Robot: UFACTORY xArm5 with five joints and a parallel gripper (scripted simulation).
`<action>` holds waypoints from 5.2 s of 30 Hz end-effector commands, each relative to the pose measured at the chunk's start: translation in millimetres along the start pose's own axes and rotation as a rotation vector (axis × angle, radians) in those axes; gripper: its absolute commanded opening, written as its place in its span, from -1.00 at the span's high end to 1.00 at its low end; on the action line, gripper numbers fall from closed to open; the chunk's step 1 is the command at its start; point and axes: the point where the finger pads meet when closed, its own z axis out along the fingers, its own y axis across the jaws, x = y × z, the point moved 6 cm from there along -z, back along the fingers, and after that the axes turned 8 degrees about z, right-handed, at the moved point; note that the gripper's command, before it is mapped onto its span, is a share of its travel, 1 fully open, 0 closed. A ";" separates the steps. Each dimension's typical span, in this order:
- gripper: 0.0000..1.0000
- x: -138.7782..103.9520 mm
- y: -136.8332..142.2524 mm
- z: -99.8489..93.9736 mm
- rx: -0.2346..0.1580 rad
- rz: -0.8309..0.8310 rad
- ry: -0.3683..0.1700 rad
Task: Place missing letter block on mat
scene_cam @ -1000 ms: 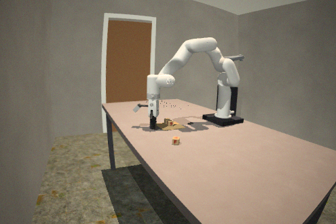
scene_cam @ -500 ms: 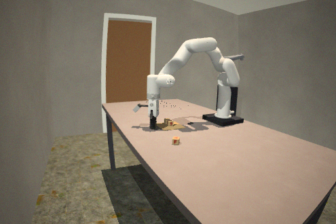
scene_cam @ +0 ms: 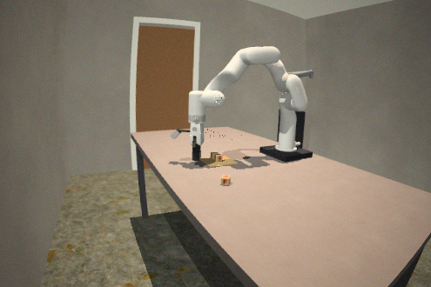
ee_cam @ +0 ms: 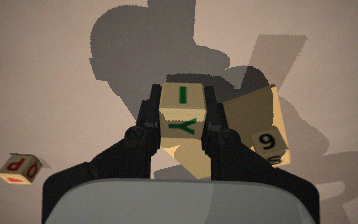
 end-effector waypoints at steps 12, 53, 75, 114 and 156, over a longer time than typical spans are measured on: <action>0.47 0.7 -0.6 -79.5 0.003 0.000 0.004; 0.47 -35.2 6.1 -84.1 0.002 -0.650 0.005; 0.47 -61.0 12.8 -85.5 0.000 -1.116 0.006; 0.47 -112.2 30.6 -84.0 -0.002 -2.047 0.006; 0.47 -113.6 32.0 -13.0 -0.003 -2.080 0.006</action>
